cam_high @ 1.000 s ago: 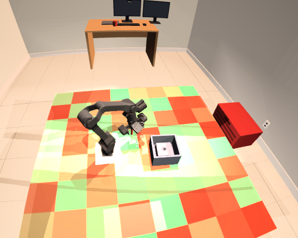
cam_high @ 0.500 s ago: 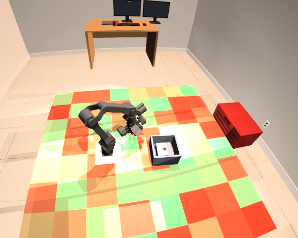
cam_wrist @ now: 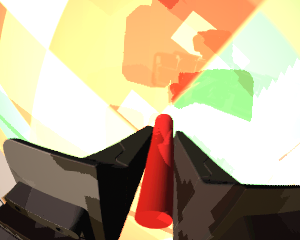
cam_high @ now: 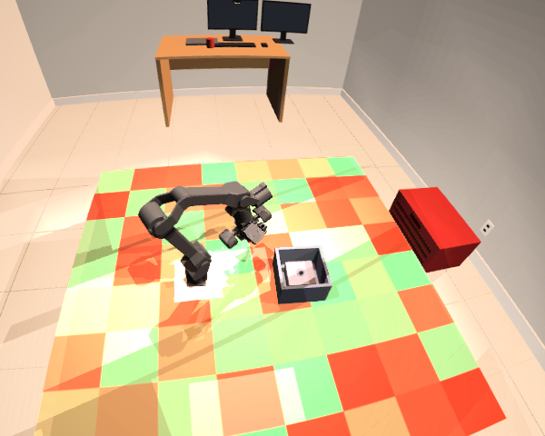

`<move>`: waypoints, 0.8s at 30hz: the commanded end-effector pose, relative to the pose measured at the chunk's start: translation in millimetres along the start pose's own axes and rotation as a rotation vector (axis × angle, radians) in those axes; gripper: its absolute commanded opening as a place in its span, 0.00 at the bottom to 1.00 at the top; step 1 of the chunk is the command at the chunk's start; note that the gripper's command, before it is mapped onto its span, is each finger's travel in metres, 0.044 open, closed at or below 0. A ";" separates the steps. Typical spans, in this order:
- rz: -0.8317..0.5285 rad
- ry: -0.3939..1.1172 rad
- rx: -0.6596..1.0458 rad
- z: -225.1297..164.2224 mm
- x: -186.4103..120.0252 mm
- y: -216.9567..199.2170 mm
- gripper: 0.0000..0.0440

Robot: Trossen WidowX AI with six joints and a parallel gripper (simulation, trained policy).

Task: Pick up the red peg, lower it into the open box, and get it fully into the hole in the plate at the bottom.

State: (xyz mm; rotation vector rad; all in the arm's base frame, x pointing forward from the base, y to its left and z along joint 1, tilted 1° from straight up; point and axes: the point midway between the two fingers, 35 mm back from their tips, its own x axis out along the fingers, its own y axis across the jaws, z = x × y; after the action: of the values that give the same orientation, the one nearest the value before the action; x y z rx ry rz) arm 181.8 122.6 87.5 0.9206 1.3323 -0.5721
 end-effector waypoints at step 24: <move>0.117 -0.242 -0.010 99.4 -75.3 42.3 0.00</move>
State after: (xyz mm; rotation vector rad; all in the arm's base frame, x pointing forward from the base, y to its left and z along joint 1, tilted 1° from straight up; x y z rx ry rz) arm 250.2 59.0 166.8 0.8899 1.0745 -0.5555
